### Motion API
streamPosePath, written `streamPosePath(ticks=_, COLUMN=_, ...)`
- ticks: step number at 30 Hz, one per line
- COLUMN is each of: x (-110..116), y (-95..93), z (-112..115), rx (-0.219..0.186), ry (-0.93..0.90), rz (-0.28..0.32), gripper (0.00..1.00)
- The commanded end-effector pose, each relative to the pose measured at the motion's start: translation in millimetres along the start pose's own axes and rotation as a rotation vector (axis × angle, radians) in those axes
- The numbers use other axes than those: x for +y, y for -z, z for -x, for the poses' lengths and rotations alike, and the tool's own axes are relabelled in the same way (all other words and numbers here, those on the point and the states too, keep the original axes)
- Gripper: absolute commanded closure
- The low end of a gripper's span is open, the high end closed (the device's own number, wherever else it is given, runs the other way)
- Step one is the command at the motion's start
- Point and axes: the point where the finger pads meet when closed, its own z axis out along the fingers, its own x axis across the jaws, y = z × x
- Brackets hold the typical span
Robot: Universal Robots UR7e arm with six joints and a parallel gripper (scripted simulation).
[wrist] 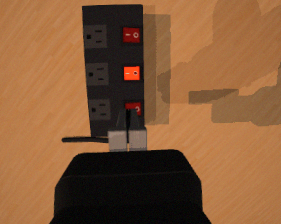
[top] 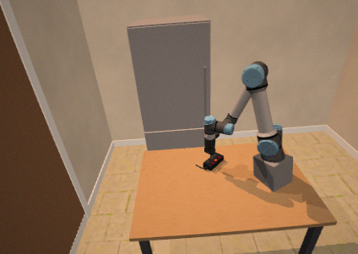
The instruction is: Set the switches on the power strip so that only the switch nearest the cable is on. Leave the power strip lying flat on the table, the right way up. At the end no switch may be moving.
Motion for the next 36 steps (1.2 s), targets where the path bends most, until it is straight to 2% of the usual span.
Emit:
streamPosePath(ticks=1, x=0.1, y=0.3, z=0.4, rx=-0.001, ry=0.0, rz=0.0, gripper=1.0)
streamPosePath(ticks=36, x=0.2, y=-4.4, z=0.4, rx=-0.001, ry=-0.001, rz=0.0, gripper=1.0)
